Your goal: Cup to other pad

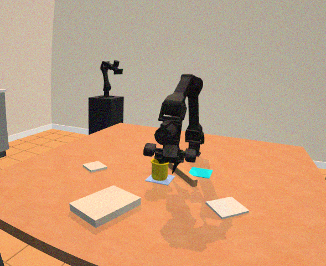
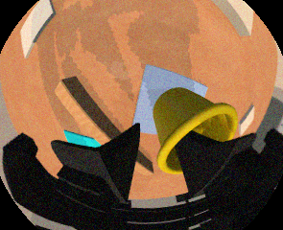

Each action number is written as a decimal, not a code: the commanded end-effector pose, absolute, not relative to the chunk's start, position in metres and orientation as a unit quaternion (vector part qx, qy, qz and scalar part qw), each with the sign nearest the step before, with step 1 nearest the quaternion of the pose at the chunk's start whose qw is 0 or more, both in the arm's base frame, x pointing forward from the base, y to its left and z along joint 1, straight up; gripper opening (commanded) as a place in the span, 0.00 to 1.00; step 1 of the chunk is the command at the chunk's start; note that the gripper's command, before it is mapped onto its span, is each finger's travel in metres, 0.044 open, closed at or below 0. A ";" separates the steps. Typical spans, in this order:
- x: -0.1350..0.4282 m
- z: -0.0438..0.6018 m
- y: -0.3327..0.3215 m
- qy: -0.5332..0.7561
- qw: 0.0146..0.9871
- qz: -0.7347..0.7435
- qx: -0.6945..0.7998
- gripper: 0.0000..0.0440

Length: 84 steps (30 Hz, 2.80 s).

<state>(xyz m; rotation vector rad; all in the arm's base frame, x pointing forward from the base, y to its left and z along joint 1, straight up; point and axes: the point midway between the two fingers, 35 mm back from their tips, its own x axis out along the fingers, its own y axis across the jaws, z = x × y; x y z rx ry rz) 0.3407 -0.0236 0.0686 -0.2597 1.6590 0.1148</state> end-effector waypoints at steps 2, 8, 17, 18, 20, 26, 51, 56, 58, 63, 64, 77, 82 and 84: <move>0.338 0.060 -0.025 0.737 0.658 0.076 -0.135 0.20; 0.333 0.064 -0.026 0.738 0.648 0.105 -0.156 0.04; 0.325 0.092 -0.021 0.732 0.647 0.133 -0.170 0.07; 0.324 0.096 -0.019 0.730 0.647 0.135 -0.171 0.07; 0.323 0.104 -0.016 0.728 0.649 0.139 -0.174 0.06; 0.319 0.122 -0.003 0.719 0.654 0.150 -0.182 0.05; 0.297 0.141 0.072 0.679 0.673 0.187 -0.227 0.00; 0.289 0.141 0.083 0.673 0.677 0.188 -0.230 0.00; 0.286 0.140 0.087 0.671 0.679 0.188 -0.231 0.00; 0.278 0.137 0.094 0.667 0.683 0.186 -0.232 0.00; 0.276 0.136 0.095 0.667 0.684 0.185 -0.231 0.00; 0.258 0.117 0.101 0.662 0.695 0.172 -0.222 0.00; 0.252 0.108 0.102 0.661 0.699 0.167 -0.216 0.00; 0.249 0.104 0.102 0.661 0.700 0.165 -0.214 0.00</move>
